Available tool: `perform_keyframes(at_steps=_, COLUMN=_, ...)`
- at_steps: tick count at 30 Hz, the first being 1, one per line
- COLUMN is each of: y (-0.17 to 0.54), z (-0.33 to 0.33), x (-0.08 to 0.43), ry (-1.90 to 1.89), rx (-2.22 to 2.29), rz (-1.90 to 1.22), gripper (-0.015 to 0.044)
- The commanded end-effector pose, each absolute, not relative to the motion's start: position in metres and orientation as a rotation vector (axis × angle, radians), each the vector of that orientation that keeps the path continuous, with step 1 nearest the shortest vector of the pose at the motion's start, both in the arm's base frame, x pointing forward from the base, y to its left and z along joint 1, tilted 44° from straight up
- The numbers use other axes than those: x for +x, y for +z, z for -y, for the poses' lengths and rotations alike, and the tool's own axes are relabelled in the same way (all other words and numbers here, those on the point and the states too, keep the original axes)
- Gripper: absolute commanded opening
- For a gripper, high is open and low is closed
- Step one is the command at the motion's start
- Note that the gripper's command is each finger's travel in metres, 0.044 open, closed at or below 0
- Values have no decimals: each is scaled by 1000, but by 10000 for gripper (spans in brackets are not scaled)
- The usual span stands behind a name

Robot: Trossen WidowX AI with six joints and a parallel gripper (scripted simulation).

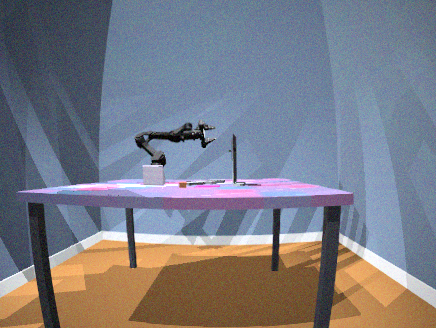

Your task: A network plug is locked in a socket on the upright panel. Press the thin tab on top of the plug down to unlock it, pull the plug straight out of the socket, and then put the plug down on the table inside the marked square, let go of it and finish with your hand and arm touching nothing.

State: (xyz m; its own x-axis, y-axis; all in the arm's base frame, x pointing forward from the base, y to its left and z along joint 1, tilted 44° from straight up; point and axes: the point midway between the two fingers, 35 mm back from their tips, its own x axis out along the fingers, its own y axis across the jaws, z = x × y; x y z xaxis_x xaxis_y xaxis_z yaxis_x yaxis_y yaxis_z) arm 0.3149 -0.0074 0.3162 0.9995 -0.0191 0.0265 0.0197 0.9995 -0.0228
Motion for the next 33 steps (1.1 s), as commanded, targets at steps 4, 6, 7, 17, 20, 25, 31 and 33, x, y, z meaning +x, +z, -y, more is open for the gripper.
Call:
perform_keyframes(at_steps=4, y=300, z=13, x=323, ry=-34, rx=-71, rz=8, gripper=295)
perform_keyframes(at_steps=6, y=287, z=17, x=329, ry=-45, rx=-110, rz=-8, gripper=242)
perform_keyframes(at_steps=7, y=281, z=20, x=332, ry=-50, rx=-129, rz=-16, gripper=216)
perform_keyframes(at_steps=17, y=214, z=44, x=345, ry=-94, rx=-319, rz=-101, gripper=156)
perform_keyframes(at_steps=20, y=194, z=51, x=345, ry=-104, rx=-374, rz=-129, gripper=156)
perform_keyframes(at_steps=25, y=162, z=61, x=341, ry=-118, rx=-465, rz=-176, gripper=156)
perform_keyframes(at_steps=31, y=127, z=73, x=329, ry=-128, rx=-571, rz=-236, gripper=156)
perform_keyframes(at_steps=33, y=116, z=76, x=324, ry=-130, rx=-606, rz=-256, gripper=156)
